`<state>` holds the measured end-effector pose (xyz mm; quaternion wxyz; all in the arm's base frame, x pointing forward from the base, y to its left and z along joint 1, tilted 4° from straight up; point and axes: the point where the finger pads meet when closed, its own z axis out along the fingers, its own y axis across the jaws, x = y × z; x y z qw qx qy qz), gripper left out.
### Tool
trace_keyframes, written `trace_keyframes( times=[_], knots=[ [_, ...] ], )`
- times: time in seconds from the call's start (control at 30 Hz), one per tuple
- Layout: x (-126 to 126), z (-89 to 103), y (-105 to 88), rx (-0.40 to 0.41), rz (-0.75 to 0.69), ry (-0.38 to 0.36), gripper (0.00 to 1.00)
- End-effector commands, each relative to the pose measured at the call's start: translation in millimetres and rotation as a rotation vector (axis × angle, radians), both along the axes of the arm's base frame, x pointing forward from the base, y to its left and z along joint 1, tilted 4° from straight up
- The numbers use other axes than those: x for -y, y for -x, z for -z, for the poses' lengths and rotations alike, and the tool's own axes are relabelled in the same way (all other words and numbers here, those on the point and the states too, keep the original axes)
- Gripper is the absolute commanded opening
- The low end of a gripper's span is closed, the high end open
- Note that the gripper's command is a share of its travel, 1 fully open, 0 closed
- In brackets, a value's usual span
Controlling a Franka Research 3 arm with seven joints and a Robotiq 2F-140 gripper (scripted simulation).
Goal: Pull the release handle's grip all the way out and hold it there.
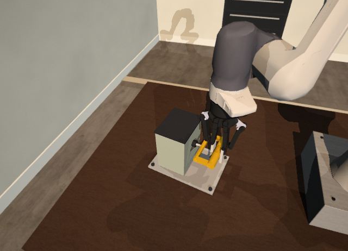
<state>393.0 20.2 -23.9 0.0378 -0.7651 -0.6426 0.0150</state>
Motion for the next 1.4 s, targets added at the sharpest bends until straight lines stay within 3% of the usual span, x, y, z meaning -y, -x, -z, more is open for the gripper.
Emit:
trace_keyframes(
  times=[0.0,0.6,1.37],
  knots=[
    [0,-0.3,-1.6,0.004,0.003,0.000,0.00],
    [-1,-0.8,4.3,0.004,0.003,0.000,0.00],
    [-9,-4.1,48.2,0.004,0.003,0.000,0.00]
  ],
)
